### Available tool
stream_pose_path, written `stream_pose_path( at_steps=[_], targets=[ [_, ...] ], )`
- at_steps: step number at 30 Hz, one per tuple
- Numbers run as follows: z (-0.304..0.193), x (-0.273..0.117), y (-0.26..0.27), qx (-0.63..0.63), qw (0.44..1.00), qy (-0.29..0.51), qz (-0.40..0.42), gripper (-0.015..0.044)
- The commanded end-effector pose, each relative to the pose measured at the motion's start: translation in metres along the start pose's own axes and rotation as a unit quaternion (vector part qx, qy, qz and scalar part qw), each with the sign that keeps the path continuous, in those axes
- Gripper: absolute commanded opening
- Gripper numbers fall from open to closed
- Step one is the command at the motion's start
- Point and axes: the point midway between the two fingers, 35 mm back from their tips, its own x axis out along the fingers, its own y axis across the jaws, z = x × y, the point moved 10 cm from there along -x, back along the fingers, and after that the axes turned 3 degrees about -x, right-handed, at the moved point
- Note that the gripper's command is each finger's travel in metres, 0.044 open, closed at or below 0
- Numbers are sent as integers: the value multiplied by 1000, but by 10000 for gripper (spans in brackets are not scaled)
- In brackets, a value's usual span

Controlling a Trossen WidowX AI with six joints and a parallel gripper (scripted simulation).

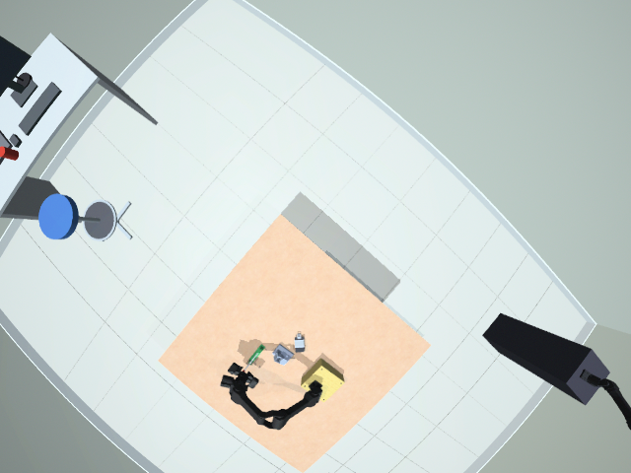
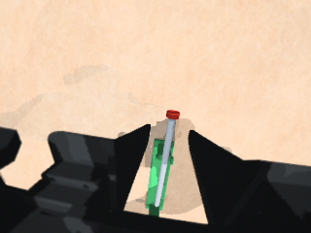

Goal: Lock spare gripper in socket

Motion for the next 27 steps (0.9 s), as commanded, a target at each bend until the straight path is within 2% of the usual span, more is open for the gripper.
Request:
stream_pose_path(
  at_steps=[1,16,21,23,27],
  targets=[
    [2,-11,0,0,1000,0,0,200],
    [7,-44,-2,3,1000,1,1,200],
    [6,-36,-1,4,1000,1,1,331],
    [0,-45,-3,3,1000,4,3,279],
    [-38,-94,-6,0,1000,22,11,180]
  ],
)
